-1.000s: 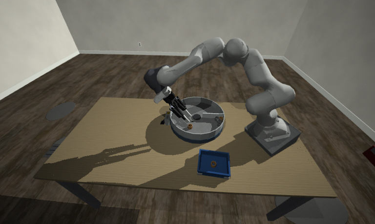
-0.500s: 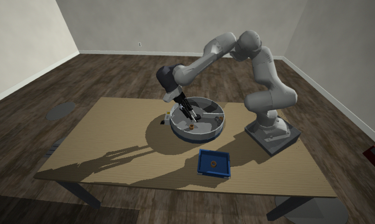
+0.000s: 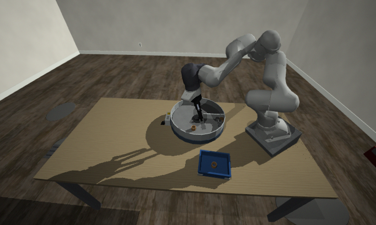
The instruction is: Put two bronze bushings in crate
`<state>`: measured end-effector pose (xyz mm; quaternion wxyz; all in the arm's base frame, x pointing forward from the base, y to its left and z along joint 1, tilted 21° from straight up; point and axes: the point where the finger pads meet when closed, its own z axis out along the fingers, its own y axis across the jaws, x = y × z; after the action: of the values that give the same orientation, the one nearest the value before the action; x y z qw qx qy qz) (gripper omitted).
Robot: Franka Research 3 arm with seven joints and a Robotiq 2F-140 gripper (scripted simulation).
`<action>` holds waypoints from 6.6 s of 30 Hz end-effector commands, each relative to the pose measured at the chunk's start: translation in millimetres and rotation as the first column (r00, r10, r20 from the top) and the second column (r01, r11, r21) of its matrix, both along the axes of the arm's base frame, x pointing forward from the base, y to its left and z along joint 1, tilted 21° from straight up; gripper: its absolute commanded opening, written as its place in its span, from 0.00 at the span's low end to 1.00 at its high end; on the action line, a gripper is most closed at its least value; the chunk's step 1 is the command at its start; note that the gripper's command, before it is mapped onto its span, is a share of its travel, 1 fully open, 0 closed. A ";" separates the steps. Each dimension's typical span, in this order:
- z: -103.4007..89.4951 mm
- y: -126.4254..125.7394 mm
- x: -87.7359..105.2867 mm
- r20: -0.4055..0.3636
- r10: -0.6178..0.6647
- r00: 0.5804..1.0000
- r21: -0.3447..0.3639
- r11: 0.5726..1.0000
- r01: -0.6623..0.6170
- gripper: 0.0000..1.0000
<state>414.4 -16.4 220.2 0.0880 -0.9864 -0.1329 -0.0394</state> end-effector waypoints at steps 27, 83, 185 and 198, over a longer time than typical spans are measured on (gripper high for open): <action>-8.6 1.3 -25.4 0.284 0.159 0.946 -0.037 0.987 -0.155 0.32; -75.1 15.1 -3.8 0.284 0.159 0.946 -0.037 0.987 -0.155 0.32; 0.8 -1.0 -28.7 0.284 0.159 0.946 -0.037 0.987 -0.155 0.00; 1.0 5.0 -31.8 0.284 0.159 0.946 -0.037 0.987 -0.155 0.00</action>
<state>385.0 -15.7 220.4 0.0635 -0.9575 -0.2218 -0.1732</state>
